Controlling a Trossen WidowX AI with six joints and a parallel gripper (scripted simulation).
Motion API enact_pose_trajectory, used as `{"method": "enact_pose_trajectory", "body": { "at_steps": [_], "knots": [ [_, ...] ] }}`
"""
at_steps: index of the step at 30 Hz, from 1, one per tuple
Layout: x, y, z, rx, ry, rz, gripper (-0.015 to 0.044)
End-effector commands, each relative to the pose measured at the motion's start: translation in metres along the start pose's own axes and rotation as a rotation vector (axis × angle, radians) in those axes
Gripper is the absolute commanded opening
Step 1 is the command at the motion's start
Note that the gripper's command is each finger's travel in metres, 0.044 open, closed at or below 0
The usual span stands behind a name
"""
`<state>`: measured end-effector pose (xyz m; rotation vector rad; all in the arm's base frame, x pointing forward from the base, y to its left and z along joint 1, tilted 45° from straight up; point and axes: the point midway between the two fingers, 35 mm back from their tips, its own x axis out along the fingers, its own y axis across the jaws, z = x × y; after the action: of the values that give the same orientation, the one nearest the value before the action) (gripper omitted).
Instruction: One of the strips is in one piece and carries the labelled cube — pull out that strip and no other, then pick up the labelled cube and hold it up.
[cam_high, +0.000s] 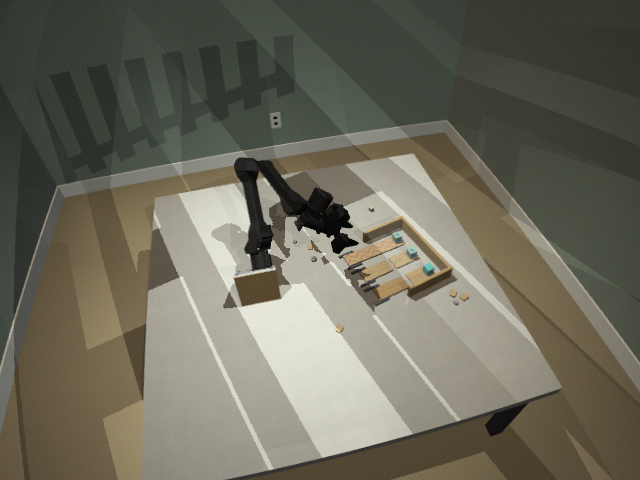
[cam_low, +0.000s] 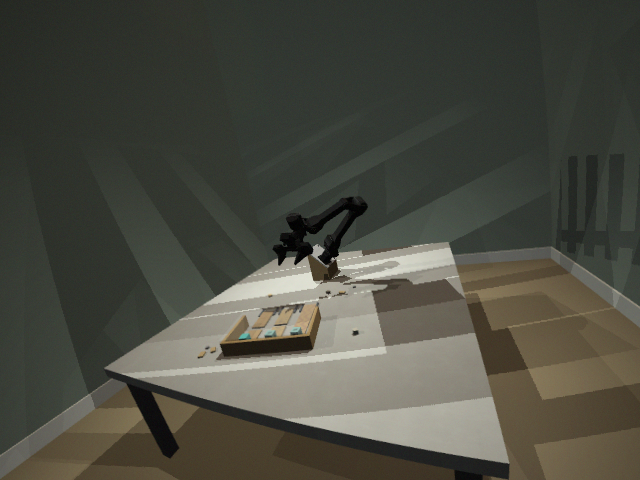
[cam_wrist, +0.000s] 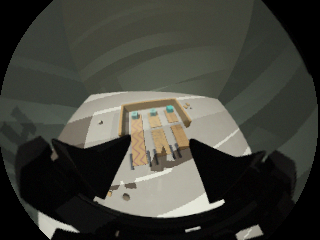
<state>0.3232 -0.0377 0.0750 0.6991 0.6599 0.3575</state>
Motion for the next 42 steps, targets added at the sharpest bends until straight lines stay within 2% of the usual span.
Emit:
{"method": "enact_pose_trajectory", "body": {
  "at_steps": [1,4,10,16,19,21,42],
  "knots": [
    [0.002,0.0,-0.002,0.012,0.007,0.007,0.04],
    [0.016,0.002,-0.004,-0.01,0.082,0.006,0.0321],
    [0.064,0.02,-0.027,-0.116,0.415,0.023,0.0164],
    [0.084,0.047,-0.058,-0.206,0.757,0.091,0.0006],
    [0.087,0.063,-0.072,-0.245,0.916,0.14,0.0],
    [0.087,0.067,-0.075,-0.253,0.952,0.153,0.0],
    [0.099,0.066,-0.073,-0.253,0.951,0.152,0.0]
  ]
}}
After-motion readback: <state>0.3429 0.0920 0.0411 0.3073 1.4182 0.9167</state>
